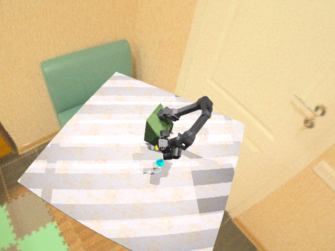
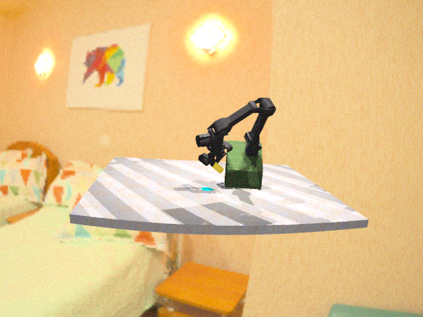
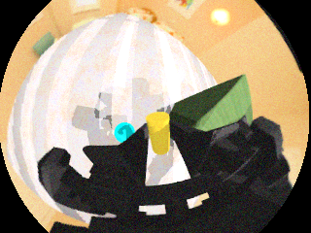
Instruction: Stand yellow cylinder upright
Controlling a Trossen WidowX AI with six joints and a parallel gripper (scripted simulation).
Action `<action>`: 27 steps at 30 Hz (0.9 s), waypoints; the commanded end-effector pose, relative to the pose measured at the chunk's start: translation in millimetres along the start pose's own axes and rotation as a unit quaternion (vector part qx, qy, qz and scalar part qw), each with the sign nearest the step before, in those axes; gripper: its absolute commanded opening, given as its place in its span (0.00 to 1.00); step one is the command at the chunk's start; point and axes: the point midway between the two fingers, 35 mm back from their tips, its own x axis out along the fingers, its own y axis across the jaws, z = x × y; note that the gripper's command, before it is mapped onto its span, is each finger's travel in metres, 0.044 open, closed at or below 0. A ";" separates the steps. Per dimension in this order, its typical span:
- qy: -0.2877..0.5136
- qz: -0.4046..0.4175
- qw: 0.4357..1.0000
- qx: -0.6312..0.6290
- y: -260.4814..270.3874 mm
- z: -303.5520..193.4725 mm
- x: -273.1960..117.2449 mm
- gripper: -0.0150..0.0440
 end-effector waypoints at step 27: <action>-0.101 -0.017 0.995 0.020 -2.8 1.0 0.6 0.43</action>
